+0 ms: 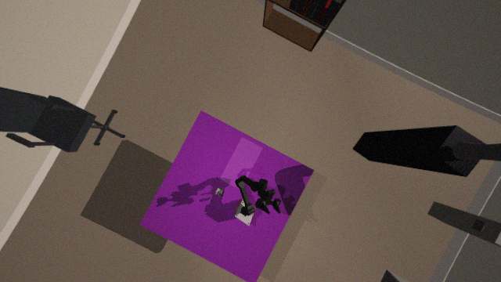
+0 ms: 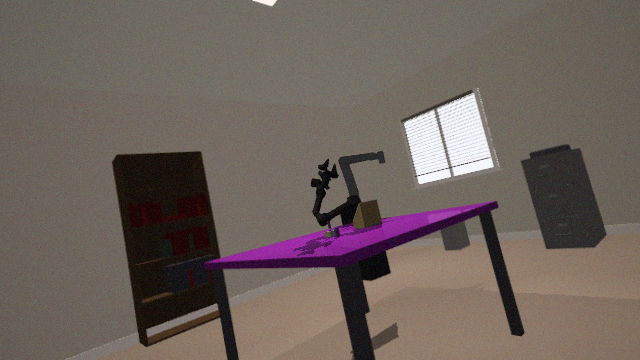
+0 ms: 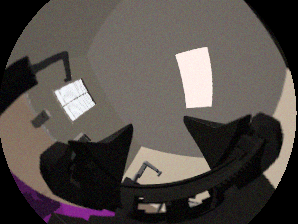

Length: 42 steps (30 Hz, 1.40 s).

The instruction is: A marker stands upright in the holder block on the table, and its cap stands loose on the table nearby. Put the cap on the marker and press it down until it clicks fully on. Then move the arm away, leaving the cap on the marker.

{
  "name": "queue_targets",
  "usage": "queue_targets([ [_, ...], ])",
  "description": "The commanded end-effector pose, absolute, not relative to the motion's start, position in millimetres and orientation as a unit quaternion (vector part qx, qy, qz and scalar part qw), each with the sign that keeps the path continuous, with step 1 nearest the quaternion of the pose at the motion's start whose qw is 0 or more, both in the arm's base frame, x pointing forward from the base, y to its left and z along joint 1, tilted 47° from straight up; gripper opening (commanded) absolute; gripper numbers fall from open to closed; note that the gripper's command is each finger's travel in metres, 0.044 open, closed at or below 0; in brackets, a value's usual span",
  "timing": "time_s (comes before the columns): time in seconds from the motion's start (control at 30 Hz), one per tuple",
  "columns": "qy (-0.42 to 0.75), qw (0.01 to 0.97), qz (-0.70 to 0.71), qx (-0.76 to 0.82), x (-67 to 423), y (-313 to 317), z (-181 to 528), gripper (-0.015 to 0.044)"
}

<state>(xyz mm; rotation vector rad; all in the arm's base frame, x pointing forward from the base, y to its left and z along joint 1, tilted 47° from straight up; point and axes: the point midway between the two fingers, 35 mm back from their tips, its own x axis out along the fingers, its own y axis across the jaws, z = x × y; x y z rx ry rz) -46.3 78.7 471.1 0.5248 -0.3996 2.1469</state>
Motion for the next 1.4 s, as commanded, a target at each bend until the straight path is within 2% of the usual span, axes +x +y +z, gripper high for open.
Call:
queue_targets([
  [0.0, -0.158, 0.435, 0.862, 0.207, -47.6, 80.4, 470.8, 0.0374],
  [0.17, -0.081, 0.503, 0.850, 0.131, -73.9, 130.1, 456.6, 0.0242],
  [0.2, -0.061, 0.520, 0.844, 0.115, -77.5, 142.7, 451.9, 0.0231],
  [0.37, 0.037, 0.606, 0.793, 0.050, -81.0, 209.4, 420.8, 0.0231],
  [0.53, 0.145, 0.685, 0.714, 0.017, -60.7, 270.2, 383.4, 0.0231],
  [0.73, 0.259, 0.776, 0.575, 0.012, -2.3, 323.9, 332.1, 0.0231],
  [0.97, 0.372, 0.842, 0.389, 0.030, 71.1, 356.7, 265.9, 0.0231],
  [1.13, 0.440, 0.867, 0.229, 0.048, 135.8, 355.1, 209.3, 0.0231],
  [1.37, 0.482, 0.871, 0.040, 0.082, 202.0, 338.0, 150.1, 0.0231],
])
